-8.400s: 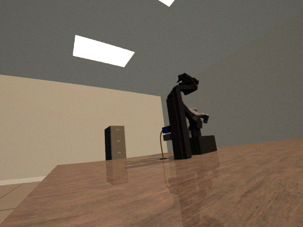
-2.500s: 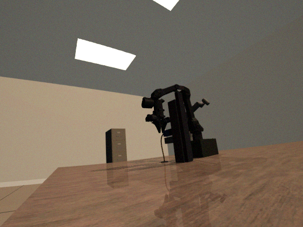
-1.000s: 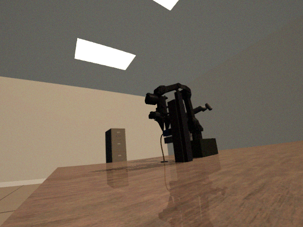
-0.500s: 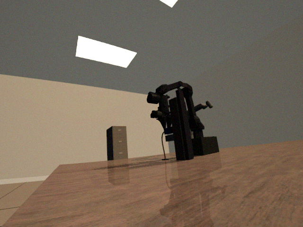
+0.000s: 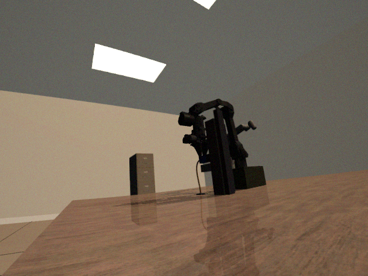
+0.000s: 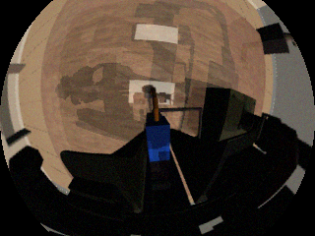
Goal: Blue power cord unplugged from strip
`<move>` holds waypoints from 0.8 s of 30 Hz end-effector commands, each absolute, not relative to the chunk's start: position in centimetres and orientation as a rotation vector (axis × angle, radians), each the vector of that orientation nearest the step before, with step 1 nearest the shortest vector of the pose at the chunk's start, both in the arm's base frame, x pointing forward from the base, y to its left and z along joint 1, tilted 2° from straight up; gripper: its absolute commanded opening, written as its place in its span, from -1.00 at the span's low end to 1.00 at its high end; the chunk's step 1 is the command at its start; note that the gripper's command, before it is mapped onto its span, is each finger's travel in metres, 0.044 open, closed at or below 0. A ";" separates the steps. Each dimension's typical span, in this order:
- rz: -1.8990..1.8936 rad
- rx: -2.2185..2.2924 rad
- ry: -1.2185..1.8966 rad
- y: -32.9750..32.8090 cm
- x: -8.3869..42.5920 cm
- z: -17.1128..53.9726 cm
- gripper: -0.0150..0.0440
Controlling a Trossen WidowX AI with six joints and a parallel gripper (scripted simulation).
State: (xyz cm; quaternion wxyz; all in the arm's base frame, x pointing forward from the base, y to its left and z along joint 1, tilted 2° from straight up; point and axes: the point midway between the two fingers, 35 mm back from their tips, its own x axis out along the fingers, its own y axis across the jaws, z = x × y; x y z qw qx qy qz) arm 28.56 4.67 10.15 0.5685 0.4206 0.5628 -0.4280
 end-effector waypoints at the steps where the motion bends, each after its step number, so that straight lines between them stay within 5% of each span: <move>1: -1.006 0.985 1.321 4.2 28.8 10.2 -0.49; 24: -1.007 0.986 1.318 0.7 29.8 10.2 -0.49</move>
